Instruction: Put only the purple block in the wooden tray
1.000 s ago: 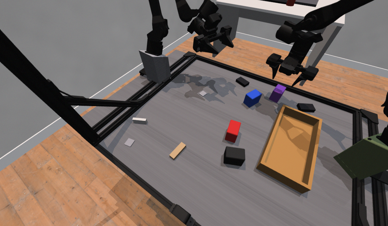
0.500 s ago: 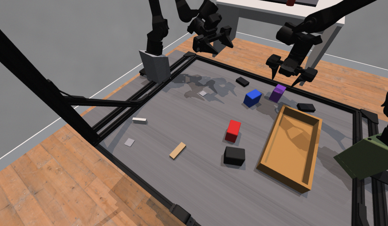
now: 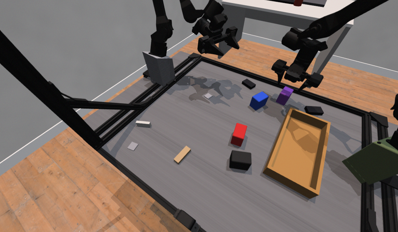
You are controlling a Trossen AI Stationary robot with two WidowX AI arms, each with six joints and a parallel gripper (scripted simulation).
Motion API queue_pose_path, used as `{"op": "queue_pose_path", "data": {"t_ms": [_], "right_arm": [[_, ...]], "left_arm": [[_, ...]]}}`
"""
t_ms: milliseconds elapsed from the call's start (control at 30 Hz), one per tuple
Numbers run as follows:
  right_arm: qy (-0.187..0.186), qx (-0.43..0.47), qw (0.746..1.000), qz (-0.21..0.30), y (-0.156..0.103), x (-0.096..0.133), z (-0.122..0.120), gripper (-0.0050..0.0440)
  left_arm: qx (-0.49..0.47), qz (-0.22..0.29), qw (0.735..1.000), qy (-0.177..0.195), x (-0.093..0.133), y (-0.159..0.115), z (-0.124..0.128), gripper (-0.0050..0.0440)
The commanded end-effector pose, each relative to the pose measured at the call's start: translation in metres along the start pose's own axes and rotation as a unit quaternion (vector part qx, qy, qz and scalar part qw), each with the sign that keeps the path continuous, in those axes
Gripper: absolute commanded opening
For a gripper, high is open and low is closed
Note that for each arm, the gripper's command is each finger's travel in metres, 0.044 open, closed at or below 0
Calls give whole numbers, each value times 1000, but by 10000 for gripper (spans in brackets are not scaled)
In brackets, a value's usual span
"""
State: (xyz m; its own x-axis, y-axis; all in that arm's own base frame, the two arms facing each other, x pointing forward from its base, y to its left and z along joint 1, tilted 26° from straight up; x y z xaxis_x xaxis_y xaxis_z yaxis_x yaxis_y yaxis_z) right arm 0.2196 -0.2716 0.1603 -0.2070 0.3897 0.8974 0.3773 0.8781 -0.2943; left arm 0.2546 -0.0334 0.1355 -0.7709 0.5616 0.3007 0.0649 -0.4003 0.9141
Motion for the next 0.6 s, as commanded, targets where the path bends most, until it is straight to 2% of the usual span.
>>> {"op": "queue_pose_path", "data": {"t_ms": [0,567], "right_arm": [[8,3,1000,-5,2,-12,2,400],[8,4,1000,-3,2,-36,2,400]], "left_arm": [[-2,-1,1000,-2,0,0,-1,400],[-2,-1,1000,-2,0,0,-1,400]]}}
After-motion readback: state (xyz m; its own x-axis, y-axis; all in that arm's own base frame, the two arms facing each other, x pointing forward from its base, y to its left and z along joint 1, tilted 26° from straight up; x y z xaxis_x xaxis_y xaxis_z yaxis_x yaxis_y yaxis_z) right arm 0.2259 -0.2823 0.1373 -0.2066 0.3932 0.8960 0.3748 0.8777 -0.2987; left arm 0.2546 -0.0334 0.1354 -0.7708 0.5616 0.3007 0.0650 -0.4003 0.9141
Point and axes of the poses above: on each arm, the point midway between the two fingers, 35 mm back from their tips, its own x axis back along the fingers, its own z axis across the jaws, y = z × x, the point moved 5 cm from there along x, back along the fingers, and after that the axes turned 9 degrees about x, right-handed, at the moved point
